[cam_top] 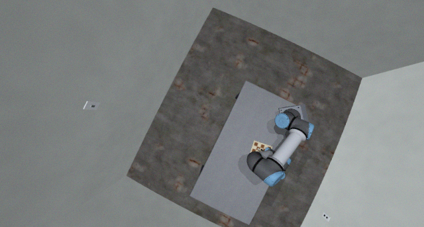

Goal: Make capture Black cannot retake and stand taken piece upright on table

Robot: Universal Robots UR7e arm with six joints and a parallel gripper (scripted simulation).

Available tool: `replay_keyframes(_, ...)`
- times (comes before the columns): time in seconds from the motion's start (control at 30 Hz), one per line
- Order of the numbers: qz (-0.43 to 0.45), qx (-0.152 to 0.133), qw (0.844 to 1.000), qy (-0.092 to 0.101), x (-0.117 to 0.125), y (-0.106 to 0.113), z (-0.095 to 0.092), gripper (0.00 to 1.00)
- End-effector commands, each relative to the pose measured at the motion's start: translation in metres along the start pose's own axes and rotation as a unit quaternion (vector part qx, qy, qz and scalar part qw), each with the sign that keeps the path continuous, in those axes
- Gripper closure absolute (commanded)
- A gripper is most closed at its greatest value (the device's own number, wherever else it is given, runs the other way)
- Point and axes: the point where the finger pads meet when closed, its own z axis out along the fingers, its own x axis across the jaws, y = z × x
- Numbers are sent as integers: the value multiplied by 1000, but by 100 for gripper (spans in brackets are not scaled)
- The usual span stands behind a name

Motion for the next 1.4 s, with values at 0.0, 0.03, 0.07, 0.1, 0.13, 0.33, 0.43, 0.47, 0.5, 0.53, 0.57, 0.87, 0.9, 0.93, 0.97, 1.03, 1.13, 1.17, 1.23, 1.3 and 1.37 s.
replay_keyframes(0.0, 0, -1, 1000, 0, 0, 0, -6, 100)
replay_keyframes(0.03, 0, -1, 1000, 0, 0, 0, -9, 100)
replay_keyframes(0.07, 0, -1, 1000, 0, 0, 0, -12, 100)
replay_keyframes(0.1, 0, -1, 1000, 0, 0, 0, -17, 100)
replay_keyframes(0.13, 0, -1, 1000, 0, 0, 0, -21, 100)
replay_keyframes(0.33, 0, -1, 1000, 0, 0, 0, -44, 100)
replay_keyframes(0.43, 0, -1, 1000, 0, 0, 0, -63, 100)
replay_keyframes(0.47, 0, -1, 1000, 0, 0, 0, -69, 100)
replay_keyframes(0.5, 0, -1, 1000, 0, 0, 0, -74, 100)
replay_keyframes(0.53, 0, -1, 1000, 0, 0, 0, -80, 100)
replay_keyframes(0.57, 0, -1, 1000, 0, 0, 0, -84, 100)
replay_keyframes(0.87, 0, -1, 1000, 0, 0, 0, -100, 100)
replay_keyframes(0.9, 0, -1, 1000, 0, 0, 0, -100, 100)
replay_keyframes(0.93, 0, -1, 1000, 0, 0, 0, -100, 100)
replay_keyframes(0.97, 0, -1, 1000, 0, 0, 0, -100, 100)
replay_keyframes(1.03, 0, -1, 1000, 0, 0, 0, -100, 100)
replay_keyframes(1.13, 0, -1, 1000, 0, 0, 0, -100, 100)
replay_keyframes(1.17, 0, -1, 1000, 0, 0, 0, -100, 100)
replay_keyframes(1.23, 5, -1, 1000, 0, 2, -1, -100, 100)
replay_keyframes(1.3, 20, 0, 1000, 1, 6, -4, -99, 100)
replay_keyframes(1.37, 46, 0, 999, 1, 14, -9, -98, 100)
